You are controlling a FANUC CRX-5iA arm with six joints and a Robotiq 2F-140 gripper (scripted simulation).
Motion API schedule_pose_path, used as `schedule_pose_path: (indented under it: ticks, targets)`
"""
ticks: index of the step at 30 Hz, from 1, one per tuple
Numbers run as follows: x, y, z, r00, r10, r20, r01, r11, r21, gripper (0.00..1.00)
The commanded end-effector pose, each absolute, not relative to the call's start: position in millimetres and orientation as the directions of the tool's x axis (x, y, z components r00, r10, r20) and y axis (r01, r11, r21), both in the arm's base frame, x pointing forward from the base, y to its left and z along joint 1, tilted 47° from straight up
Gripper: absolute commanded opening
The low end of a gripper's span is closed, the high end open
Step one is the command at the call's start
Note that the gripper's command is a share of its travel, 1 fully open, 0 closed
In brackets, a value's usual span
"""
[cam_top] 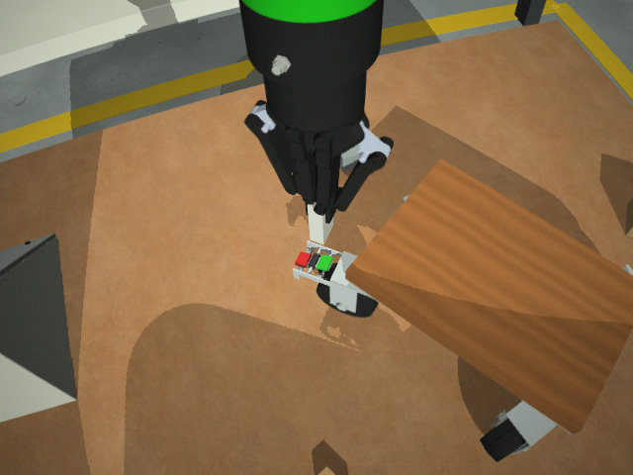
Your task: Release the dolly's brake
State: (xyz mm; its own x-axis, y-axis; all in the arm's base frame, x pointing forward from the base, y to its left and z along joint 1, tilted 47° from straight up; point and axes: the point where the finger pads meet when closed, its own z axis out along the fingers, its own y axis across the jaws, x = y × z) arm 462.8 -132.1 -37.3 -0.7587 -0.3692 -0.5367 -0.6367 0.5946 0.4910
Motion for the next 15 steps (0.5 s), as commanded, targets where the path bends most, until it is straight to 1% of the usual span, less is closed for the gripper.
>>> schedule_pose_path:
  ticks: [1, 15]
  targets:
    - [463.3, -130.1, -39.3, -0.758, -0.369, -0.537, -0.637, 0.595, 0.491, 0.00]
    - [466.4, -116.5, -52.4, -0.758, -0.369, -0.537, -0.637, 0.595, 0.491, 0.00]
